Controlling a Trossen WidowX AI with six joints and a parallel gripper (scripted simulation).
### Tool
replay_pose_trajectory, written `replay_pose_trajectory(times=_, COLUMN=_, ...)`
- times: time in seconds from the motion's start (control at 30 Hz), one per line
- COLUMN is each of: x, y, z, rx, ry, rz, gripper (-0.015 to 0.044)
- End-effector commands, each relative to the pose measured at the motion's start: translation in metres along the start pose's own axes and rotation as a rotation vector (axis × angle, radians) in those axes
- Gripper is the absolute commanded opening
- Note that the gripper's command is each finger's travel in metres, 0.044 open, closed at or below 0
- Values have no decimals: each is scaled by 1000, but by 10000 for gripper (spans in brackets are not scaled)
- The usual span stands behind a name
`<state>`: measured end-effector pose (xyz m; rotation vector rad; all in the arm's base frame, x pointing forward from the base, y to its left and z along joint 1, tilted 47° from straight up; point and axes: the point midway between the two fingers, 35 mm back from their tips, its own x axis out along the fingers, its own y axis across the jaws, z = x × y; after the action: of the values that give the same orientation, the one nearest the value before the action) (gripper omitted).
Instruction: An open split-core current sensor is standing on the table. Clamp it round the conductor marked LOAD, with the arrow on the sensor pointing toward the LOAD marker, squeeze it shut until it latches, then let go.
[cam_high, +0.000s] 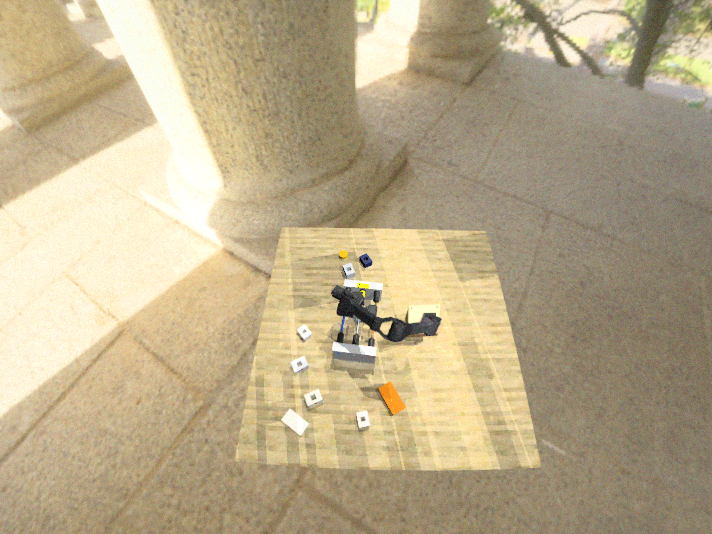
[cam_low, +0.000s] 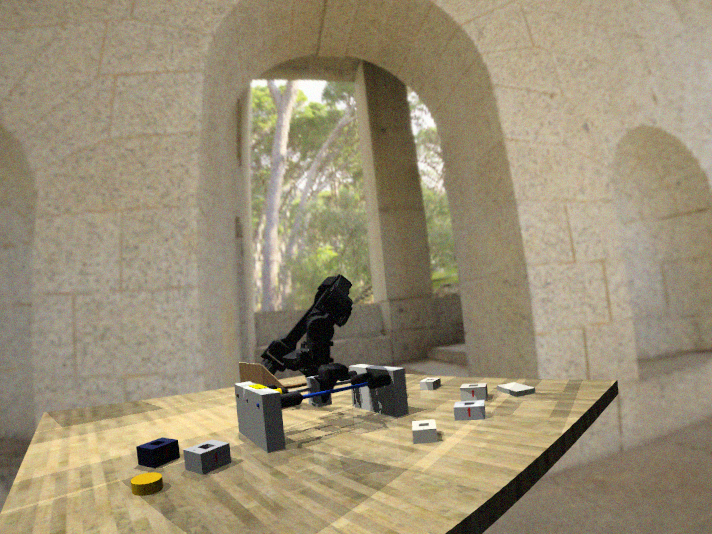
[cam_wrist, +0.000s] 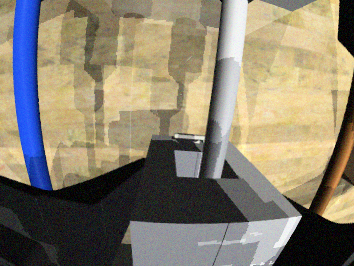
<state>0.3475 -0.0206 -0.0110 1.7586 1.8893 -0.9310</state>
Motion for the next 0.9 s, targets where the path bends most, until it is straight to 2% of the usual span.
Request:
replay_pose_trajectory(times=0.0, x=0, y=0, z=0, rx=-1, ry=0, rz=0, gripper=264)
replay_pose_trajectory(times=0.6, x=0, y=0, z=0, rx=-1, ry=0, rz=0, gripper=264)
replay_pose_trajectory(times=0.87, x=0, y=0, z=0, rx=0, ry=0, rz=0, gripper=211)
